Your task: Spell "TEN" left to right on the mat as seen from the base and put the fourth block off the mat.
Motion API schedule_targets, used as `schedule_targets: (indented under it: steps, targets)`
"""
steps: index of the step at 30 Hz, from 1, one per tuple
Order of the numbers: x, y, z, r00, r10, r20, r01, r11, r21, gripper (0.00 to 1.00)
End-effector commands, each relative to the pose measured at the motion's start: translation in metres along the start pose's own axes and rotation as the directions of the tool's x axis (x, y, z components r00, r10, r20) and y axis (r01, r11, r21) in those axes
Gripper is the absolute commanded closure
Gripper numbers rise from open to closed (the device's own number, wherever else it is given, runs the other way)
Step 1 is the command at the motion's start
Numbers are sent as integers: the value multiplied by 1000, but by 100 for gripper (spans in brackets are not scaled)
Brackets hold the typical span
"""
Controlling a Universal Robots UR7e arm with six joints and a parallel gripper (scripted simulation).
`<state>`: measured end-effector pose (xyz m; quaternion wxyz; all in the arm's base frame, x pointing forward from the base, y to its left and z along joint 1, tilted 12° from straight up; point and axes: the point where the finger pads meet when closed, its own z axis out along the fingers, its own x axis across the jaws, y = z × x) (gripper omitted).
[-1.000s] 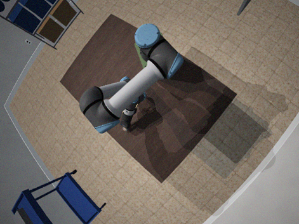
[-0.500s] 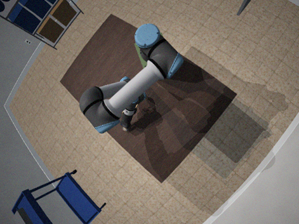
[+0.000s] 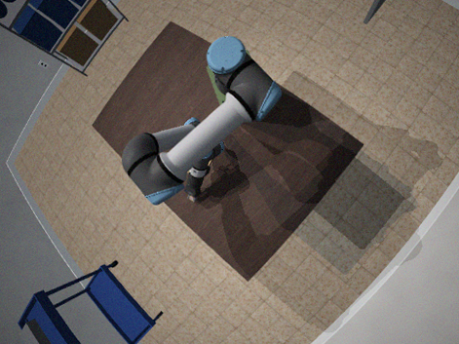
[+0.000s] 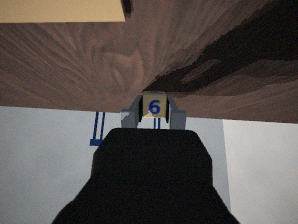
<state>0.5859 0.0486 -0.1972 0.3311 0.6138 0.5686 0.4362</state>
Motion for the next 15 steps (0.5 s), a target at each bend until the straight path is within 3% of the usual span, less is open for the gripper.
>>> schedule_targets:
  steps: [1,5,9,15]
  targets:
    - [0,1,0,1000,0,0,0,1000,-1,33]
    - [0,1,0,1000,0,0,0,1000,-1,33]
    - [0,1,0,1000,0,0,0,1000,-1,21]
    - [0,1,0,1000,0,0,0,1000,-1,21]
